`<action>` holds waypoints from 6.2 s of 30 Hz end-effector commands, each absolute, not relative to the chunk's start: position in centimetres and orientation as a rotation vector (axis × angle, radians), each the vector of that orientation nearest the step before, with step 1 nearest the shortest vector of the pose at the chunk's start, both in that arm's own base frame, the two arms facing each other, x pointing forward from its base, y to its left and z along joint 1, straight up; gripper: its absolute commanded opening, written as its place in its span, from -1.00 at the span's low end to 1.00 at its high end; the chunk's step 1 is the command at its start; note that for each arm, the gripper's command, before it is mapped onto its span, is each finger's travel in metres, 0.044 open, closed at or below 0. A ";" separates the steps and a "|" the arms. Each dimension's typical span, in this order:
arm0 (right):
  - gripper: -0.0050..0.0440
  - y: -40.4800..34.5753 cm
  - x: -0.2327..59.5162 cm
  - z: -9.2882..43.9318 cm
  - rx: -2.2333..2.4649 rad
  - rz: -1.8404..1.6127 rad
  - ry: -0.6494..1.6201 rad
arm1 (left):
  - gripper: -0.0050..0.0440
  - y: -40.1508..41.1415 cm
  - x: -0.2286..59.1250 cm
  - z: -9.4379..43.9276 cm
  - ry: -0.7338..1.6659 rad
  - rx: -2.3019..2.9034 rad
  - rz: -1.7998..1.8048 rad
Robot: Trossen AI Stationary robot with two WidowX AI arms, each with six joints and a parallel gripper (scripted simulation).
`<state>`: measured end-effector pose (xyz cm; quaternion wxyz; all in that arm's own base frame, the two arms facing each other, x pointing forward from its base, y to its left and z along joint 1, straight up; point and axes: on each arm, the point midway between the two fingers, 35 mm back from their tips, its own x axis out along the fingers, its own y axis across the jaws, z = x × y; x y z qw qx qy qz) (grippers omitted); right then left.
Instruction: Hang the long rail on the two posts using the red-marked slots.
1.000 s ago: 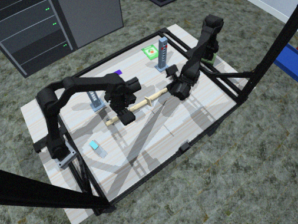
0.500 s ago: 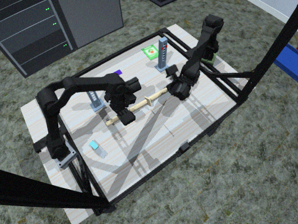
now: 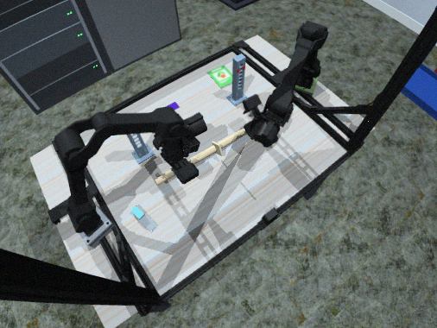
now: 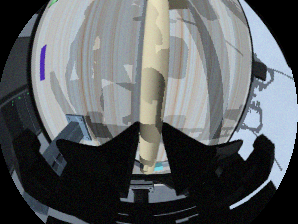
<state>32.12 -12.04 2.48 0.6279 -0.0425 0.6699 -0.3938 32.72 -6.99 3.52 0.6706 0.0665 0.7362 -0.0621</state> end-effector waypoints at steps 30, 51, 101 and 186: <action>1.00 -8.6 33.6 5.8 -0.061 -0.873 1.533 | -0.80 -7.0 32.8 3.6 1.654 0.150 -0.139; -0.14 -11.7 32.1 4.7 0.291 -0.543 1.496 | -0.80 -7.2 32.9 3.6 1.644 0.148 -0.136; -0.80 -12.7 32.0 1.7 0.364 -0.405 1.422 | -0.80 -7.0 32.8 3.6 1.654 0.150 -0.139; -0.80 -12.7 31.9 3.2 0.392 -0.394 1.523 | -0.80 -6.9 33.0 1.0 1.560 0.143 -0.146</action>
